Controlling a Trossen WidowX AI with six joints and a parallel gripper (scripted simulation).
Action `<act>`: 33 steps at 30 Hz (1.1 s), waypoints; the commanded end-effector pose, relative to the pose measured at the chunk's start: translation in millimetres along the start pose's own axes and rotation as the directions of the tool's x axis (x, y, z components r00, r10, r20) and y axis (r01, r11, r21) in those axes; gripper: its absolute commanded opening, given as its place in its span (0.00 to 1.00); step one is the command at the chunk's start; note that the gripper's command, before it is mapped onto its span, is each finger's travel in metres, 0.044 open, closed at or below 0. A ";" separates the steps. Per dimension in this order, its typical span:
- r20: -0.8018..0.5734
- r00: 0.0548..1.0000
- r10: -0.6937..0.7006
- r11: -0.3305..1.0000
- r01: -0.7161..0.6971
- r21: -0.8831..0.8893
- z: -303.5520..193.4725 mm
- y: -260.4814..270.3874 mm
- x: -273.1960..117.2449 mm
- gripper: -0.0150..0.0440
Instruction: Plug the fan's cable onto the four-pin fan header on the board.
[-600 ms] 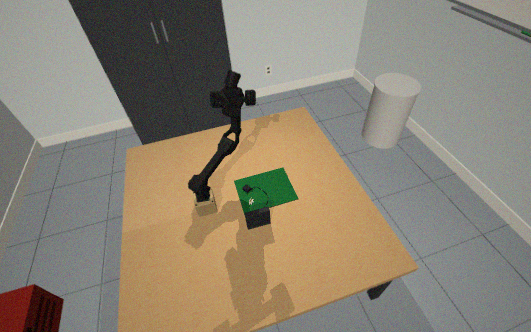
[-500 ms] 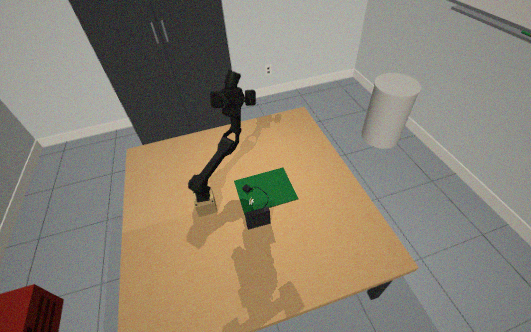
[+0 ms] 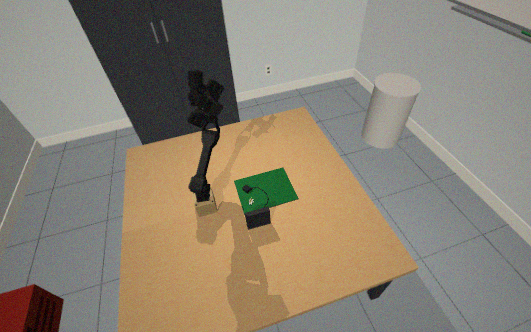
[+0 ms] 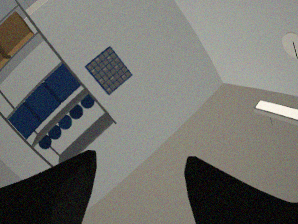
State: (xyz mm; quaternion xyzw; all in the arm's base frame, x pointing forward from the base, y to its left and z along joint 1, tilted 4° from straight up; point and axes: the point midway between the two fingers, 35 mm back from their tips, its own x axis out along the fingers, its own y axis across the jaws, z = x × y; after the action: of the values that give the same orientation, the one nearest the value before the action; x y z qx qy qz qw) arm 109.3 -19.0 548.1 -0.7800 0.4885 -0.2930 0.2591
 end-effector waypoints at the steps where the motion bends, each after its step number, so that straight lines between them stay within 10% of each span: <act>1: 0.176 0.984 0.011 0.890 -0.090 0.446 -11.3 48.3 37.2 0.61; 9: 0.491 0.871 -0.001 0.411 -0.448 0.794 28.9 104.6 102.5 0.61; 19: 0.790 0.613 0.002 -0.169 -0.778 0.605 132.8 136.1 145.0 0.61; 33: 0.987 0.071 0.141 -0.751 -0.642 0.153 321.0 156.6 98.4 0.61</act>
State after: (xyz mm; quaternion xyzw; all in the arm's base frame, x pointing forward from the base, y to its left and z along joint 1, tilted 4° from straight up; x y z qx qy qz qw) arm 255.1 -160.2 284.2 0.1137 0.3542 -0.1112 0.9216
